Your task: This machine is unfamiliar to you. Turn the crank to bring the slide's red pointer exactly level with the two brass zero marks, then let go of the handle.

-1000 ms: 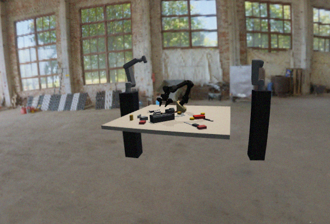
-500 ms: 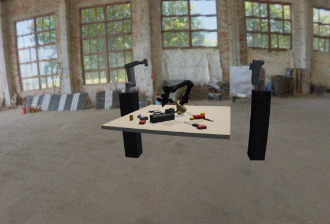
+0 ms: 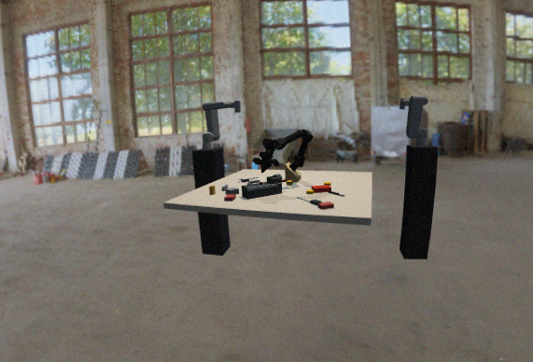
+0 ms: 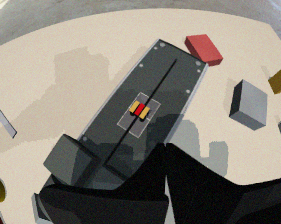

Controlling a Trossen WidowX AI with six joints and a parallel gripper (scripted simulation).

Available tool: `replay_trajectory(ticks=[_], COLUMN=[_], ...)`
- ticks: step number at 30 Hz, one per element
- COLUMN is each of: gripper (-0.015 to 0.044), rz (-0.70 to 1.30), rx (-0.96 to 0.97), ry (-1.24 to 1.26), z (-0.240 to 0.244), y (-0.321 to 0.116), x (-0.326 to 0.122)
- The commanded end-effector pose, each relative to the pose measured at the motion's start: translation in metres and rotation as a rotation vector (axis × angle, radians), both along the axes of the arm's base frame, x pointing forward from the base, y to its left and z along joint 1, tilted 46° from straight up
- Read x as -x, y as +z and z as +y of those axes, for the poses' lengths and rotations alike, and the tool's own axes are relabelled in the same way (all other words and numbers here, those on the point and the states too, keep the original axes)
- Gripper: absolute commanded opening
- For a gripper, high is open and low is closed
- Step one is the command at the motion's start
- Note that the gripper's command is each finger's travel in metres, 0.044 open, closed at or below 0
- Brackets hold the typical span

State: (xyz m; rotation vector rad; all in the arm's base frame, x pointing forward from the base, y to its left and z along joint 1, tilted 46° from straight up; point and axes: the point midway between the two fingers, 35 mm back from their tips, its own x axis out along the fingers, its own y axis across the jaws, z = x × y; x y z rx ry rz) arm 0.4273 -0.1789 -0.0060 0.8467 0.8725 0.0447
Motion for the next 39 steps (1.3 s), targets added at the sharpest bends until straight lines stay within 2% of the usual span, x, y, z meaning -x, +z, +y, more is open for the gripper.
replay_trajectory(ticks=[1, 15, 17, 34, 39], gripper=[0.0052, 0.042, 0.044, 0.0, 0.0], rz=[0.0, 0.0, 0.0, 0.0, 0.0], rx=[0.0, 0.0, 0.0, 0.0, 0.0], ry=[0.0, 0.0, 0.0, 0.0, 0.0], z=[0.0, 0.0, 0.0, 0.0, 0.0], y=[0.0, 0.0, 0.0, 0.0, 0.0], x=[0.0, 0.0, 0.0, 0.0, 0.0])
